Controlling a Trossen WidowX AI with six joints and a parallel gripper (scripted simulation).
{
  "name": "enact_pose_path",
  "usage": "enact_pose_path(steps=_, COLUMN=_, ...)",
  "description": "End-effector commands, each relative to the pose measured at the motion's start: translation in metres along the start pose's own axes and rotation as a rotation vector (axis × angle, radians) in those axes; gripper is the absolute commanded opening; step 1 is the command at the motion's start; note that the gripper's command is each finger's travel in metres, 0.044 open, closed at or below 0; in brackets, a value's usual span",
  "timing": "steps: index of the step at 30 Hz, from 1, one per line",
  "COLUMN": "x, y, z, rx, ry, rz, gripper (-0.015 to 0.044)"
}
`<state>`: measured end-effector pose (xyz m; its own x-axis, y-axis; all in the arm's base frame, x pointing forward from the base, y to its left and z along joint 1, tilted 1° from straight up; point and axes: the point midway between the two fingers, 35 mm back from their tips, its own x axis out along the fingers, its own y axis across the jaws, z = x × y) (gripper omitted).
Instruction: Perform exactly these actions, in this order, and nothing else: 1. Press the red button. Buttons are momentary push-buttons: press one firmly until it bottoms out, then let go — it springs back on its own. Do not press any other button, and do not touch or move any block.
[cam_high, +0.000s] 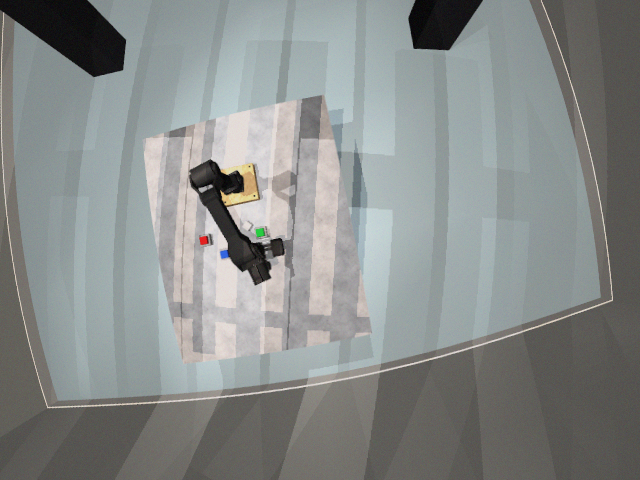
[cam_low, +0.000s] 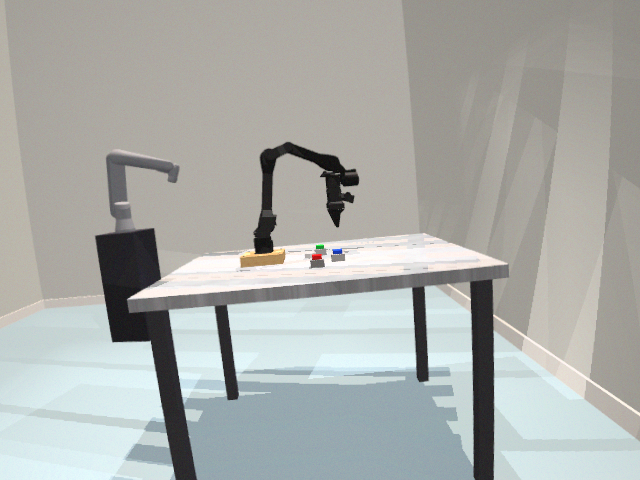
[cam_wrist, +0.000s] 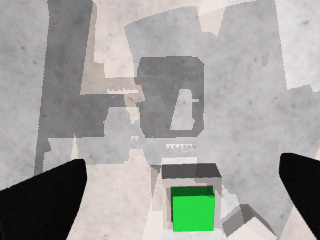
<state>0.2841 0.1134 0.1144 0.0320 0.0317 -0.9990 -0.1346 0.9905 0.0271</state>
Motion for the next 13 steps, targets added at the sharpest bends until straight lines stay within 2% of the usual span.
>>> enact_pose_path(steps=1, x=-0.007, y=0.049, z=-0.014, rx=0.004, ry=0.005, rz=0.004, gripper=0.0400)
enact_pose_path(steps=7, x=-0.020, y=0.121, z=-0.053, rx=0.004, ry=0.009, rz=0.015, gripper=0.0400)
enact_pose_path(steps=13, x=-0.021, y=0.123, z=-0.054, rx=0.004, ry=0.010, rz=0.015, gripper=0.0400)
